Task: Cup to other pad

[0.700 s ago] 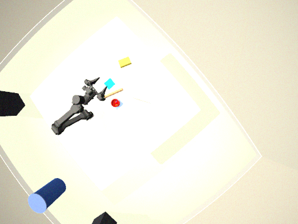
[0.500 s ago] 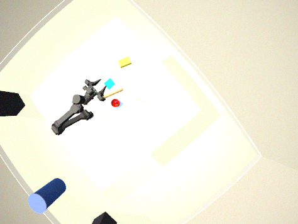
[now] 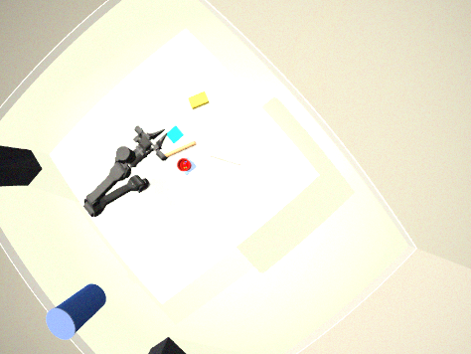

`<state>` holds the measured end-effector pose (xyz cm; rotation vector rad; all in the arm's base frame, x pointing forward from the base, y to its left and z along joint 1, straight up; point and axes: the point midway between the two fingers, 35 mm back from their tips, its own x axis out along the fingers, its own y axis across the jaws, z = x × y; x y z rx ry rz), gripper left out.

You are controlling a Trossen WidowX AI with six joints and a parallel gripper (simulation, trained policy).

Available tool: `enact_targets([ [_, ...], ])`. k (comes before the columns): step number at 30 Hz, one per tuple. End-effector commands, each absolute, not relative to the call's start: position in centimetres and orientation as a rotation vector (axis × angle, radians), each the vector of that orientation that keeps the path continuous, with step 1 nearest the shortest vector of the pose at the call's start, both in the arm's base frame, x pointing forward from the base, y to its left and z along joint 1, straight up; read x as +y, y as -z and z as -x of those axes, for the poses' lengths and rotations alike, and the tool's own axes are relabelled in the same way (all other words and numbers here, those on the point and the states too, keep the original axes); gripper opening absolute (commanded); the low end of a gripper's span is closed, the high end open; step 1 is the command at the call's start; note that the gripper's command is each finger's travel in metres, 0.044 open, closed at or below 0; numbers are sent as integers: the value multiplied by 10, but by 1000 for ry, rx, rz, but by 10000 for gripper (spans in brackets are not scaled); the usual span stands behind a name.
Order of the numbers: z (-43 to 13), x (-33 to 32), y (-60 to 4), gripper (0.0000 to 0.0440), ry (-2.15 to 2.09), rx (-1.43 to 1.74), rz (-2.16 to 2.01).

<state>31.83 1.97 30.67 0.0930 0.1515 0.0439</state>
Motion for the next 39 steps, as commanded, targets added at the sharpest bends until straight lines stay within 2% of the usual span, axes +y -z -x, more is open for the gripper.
enact_targets([
  [1, -321, 22, -303, 83, -42, 196, -117],
  [39, -319, 46, -251, 107, 22, 827, -226],
])
